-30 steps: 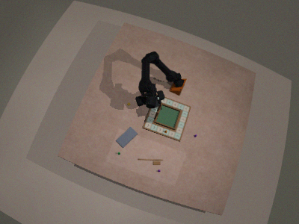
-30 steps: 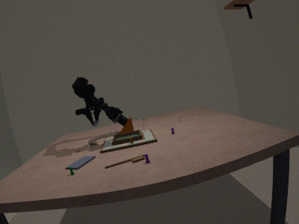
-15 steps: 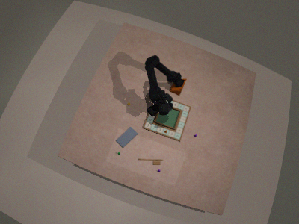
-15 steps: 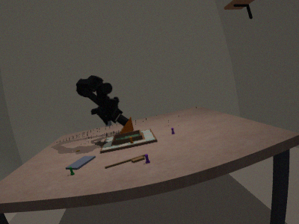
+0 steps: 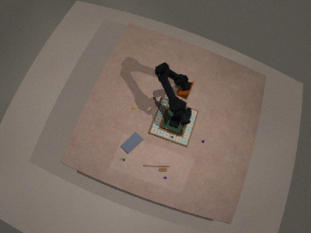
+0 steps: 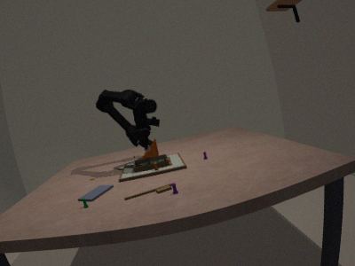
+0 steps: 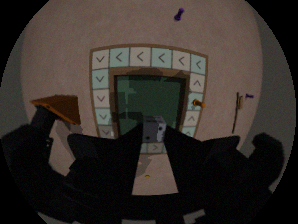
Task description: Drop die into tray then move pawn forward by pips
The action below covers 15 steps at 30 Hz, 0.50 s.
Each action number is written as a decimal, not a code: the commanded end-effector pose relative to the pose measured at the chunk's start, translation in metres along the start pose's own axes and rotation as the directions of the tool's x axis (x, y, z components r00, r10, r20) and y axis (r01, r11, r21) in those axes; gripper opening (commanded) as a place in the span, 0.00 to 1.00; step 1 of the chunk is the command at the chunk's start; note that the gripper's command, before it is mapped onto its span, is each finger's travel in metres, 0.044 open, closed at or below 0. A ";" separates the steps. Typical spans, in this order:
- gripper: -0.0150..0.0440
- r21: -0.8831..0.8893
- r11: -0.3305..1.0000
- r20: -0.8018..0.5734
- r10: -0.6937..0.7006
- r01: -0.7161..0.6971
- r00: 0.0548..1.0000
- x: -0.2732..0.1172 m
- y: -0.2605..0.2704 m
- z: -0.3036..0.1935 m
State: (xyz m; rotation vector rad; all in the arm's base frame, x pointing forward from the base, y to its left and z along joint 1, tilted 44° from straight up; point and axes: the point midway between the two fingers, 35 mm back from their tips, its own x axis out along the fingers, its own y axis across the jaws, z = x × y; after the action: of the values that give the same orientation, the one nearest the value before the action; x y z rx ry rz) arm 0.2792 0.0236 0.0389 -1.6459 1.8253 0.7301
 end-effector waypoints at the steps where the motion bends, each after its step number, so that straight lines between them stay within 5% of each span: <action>1: 0.25 -0.025 1.000 0.009 0.005 -0.005 1.000 0.002 0.002 0.004; 15: 0.25 -0.045 0.993 0.423 0.114 -0.105 0.899 0.014 0.010 0.005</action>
State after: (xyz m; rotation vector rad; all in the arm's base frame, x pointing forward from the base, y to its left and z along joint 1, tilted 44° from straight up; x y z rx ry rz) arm 0.2705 0.0188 0.0276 -1.3407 1.6661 1.0069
